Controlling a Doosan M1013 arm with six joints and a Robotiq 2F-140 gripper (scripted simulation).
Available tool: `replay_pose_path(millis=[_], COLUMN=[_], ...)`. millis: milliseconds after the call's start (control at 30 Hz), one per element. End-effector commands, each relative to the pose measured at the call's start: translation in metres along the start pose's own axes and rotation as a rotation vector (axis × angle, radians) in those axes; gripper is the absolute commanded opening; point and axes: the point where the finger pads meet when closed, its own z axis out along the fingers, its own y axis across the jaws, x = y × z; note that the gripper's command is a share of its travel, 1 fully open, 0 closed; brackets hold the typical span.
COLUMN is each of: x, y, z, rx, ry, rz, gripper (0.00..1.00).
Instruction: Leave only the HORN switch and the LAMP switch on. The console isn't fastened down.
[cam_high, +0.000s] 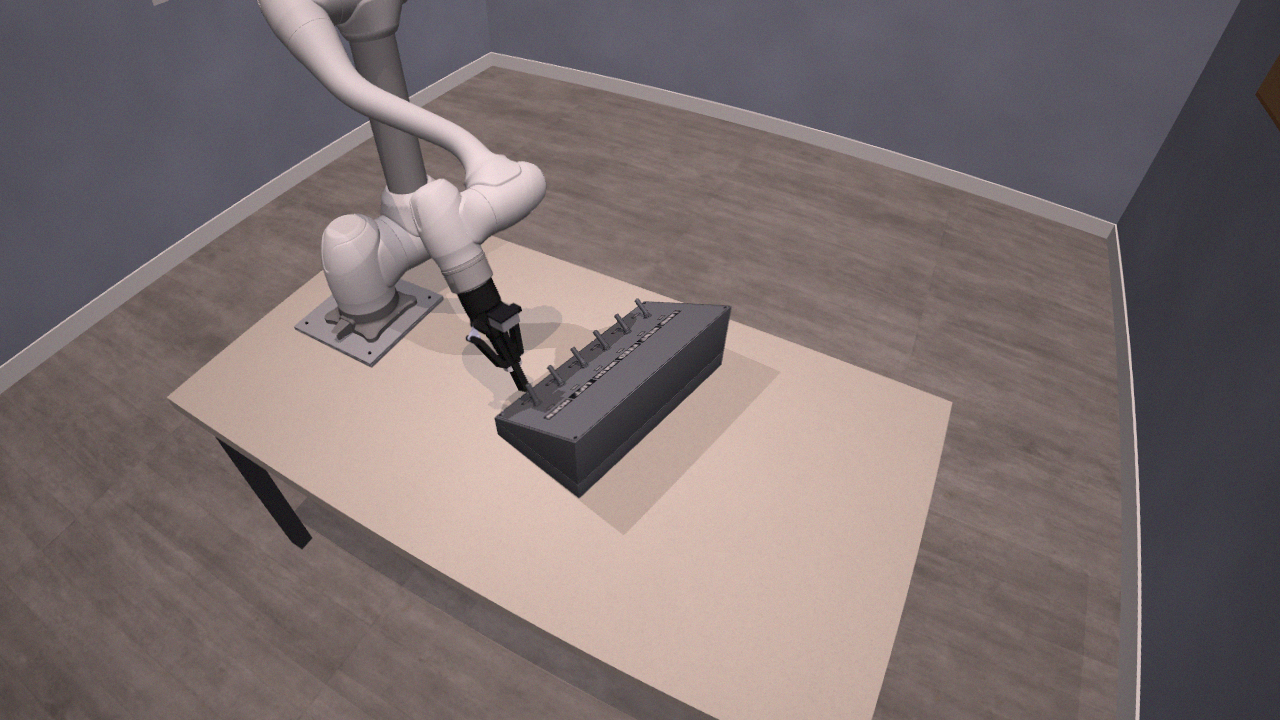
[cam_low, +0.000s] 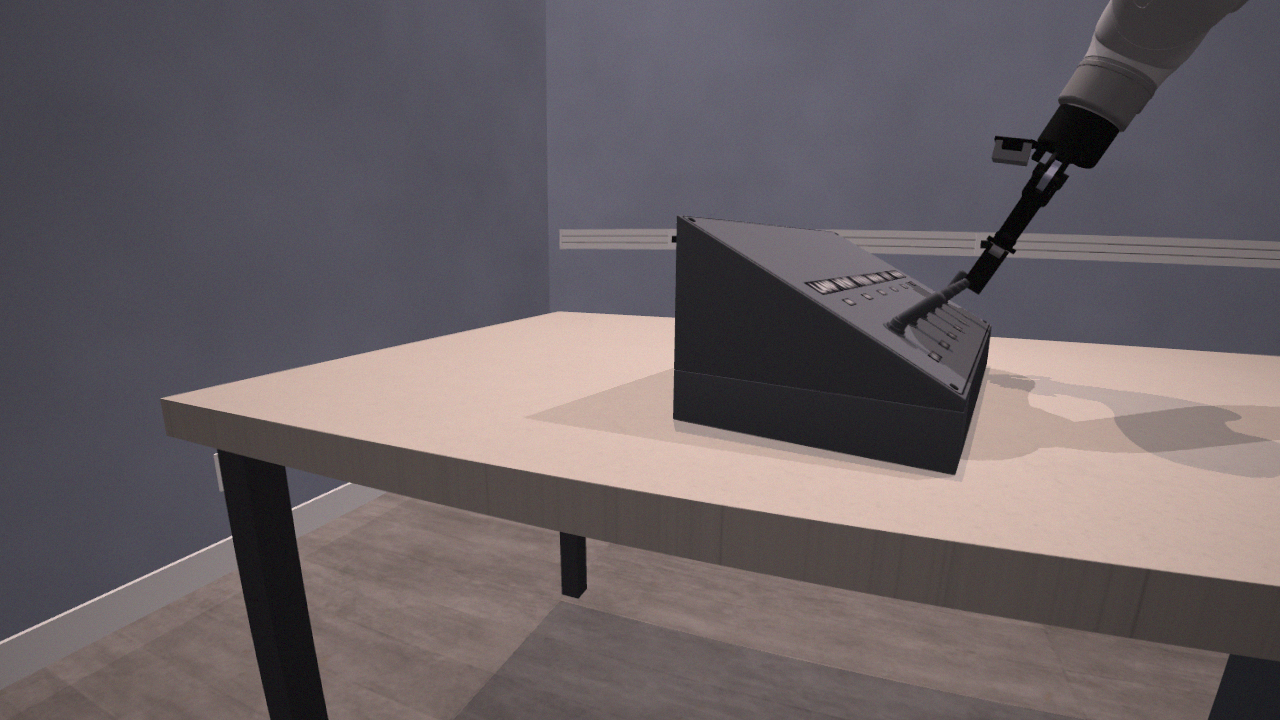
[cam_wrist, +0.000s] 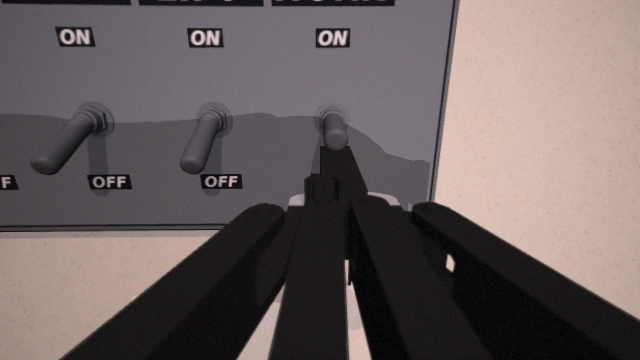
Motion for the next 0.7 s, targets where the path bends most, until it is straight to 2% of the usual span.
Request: replay_pose_path(millis=[0,667], x=[0.0044,0.0072], y=[-0.0012,-0.0012], z=[0.0012,0.0015], rx=[0.0,0.0], ry=[-0.003,-0.003], rz=[-0.006,-0.006], gripper=[0.1,0.1])
